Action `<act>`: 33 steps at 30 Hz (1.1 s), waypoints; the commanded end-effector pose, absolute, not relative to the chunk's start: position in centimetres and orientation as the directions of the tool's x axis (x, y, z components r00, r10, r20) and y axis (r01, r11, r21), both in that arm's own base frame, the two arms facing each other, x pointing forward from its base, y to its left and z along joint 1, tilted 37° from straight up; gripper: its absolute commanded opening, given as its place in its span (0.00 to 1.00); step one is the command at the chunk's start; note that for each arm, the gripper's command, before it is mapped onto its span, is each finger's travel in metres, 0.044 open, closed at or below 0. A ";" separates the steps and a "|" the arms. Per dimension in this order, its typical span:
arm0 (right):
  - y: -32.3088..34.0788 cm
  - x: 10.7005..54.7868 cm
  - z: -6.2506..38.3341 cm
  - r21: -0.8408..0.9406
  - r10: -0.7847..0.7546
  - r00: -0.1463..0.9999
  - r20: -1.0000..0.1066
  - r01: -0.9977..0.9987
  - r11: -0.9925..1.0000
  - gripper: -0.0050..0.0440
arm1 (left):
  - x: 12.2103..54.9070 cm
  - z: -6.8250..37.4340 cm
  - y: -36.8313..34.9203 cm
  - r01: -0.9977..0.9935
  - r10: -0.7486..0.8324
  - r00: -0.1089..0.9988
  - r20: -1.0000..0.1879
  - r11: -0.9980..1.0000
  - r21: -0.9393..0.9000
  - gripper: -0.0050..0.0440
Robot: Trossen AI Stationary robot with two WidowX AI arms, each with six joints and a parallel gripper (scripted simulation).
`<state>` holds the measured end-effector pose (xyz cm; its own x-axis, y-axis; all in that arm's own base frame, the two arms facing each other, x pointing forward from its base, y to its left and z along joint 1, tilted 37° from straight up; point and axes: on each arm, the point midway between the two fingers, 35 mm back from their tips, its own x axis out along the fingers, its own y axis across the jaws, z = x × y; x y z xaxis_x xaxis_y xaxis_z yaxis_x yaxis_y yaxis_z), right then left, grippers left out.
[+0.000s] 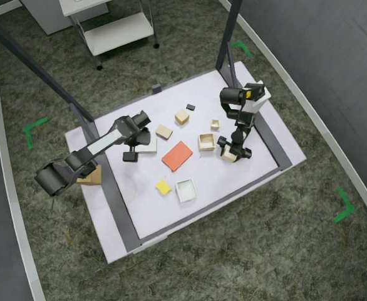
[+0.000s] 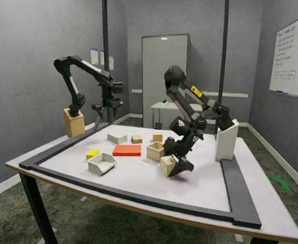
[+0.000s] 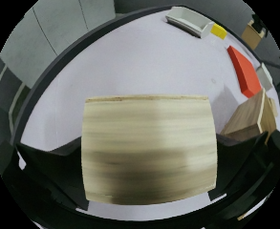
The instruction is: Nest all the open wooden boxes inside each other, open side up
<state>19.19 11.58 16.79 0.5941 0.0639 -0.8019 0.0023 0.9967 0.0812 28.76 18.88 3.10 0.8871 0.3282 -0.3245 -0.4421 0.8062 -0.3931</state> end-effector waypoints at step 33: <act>11.6 19.2 17.3 0.092 0.074 0.604 -0.794 -0.001 0.996 0.92 | 27.8 4.7 19.1 -0.439 0.332 0.890 -0.313 0.811 -0.387 0.15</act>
<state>19.19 11.58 16.79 0.5941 0.0639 -0.8019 0.0023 0.9967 0.0812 28.20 18.79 3.45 0.8855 0.3240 -0.3330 -0.4430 0.8048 -0.3950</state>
